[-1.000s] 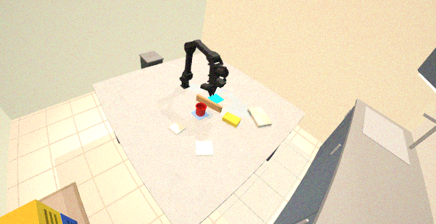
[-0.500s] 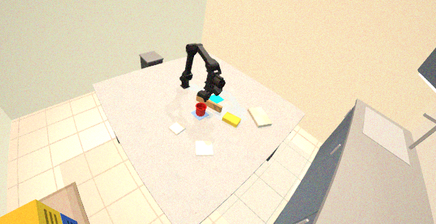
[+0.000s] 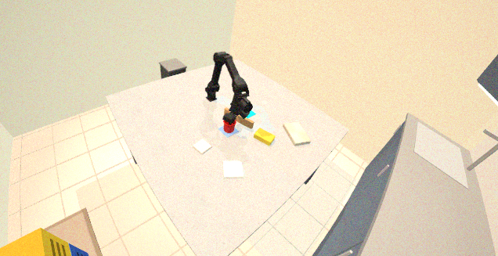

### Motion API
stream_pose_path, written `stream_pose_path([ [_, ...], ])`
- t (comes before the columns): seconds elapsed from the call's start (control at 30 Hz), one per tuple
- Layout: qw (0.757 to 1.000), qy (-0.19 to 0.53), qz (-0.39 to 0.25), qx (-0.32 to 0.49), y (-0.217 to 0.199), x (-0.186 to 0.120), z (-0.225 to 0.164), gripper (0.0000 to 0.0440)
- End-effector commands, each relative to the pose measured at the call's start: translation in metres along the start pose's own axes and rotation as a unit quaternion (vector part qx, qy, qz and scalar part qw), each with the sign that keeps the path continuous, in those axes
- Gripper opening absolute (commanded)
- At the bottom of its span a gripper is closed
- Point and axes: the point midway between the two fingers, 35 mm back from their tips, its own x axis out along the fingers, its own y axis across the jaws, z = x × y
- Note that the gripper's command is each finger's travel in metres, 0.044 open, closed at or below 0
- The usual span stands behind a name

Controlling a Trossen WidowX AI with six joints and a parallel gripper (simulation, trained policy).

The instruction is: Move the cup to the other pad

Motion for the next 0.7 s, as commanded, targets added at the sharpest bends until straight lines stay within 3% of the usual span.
stream_pose_path([
  [0.0, 1.000, 0.003, 0.008, -0.019, 0.002, 0.012, -0.001, 0.0140],
  [0.2, 0.998, 0.011, 0.014, -0.062, 0.002, 0.022, -0.005, 0.0001],
  [0.67, 0.992, 0.002, 0.018, -0.127, 0.008, -0.008, -0.002, 0.0003],
])
